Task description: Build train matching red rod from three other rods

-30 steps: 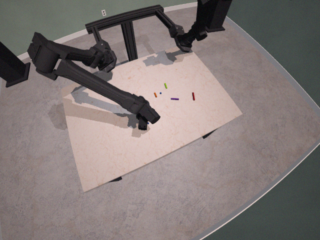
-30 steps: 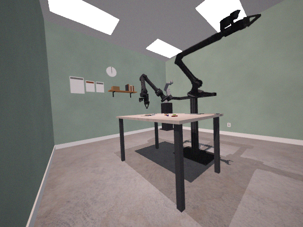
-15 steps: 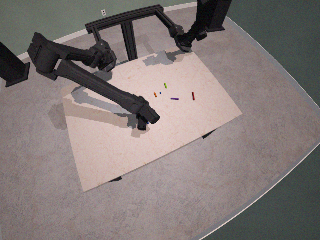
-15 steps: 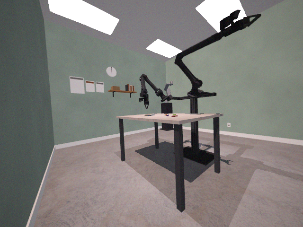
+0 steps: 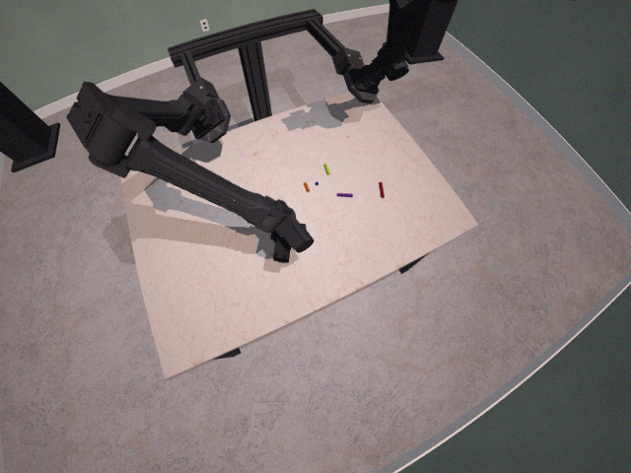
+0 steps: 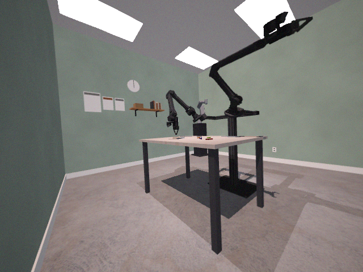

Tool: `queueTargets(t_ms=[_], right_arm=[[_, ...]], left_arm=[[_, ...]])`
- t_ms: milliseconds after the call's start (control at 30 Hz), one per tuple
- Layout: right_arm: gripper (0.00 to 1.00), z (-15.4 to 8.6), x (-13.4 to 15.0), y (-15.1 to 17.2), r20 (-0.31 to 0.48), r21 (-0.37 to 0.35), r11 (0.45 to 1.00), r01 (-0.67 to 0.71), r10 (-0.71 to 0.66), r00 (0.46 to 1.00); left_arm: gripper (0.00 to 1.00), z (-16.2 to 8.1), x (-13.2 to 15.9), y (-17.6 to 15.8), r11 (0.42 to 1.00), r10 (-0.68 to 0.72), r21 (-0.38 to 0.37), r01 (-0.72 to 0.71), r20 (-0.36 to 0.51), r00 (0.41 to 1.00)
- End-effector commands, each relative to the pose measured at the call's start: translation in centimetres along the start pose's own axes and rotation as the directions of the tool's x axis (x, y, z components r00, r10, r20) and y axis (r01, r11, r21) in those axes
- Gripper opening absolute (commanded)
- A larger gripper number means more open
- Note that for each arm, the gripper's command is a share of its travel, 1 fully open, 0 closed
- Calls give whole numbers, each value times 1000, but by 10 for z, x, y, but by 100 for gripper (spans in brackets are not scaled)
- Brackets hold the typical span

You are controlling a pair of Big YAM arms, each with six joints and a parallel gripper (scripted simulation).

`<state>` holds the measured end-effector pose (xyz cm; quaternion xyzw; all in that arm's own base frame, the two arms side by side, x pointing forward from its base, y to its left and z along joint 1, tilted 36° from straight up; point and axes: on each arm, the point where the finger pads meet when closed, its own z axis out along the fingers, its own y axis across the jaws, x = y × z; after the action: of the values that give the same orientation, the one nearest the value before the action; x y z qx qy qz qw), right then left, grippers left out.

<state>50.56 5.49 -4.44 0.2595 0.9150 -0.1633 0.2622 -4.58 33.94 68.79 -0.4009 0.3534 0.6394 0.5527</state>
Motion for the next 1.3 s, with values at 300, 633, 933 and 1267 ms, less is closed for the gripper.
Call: queueTargets(t_ms=[300, 633, 933, 1267], right_arm=[[4, 39, -7, 1, 2, 4, 1000, 11, -11, 1000], [4, 42, -1, -3, -10, 15, 1000, 21, -20, 1000], [4, 42, -1, -3, -10, 15, 1000, 21, -20, 1000], [4, 42, -1, -3, -10, 15, 1000, 21, -20, 1000]], left_arm=[[100, -3, 0, 5, 1000, -4, -12, 4, -7, 1000], [100, -3, 0, 5, 1000, -4, -12, 4, -7, 1000], [100, -3, 0, 5, 1000, -4, -12, 4, -7, 1000], [100, -3, 0, 5, 1000, -4, -12, 4, -7, 1000]])
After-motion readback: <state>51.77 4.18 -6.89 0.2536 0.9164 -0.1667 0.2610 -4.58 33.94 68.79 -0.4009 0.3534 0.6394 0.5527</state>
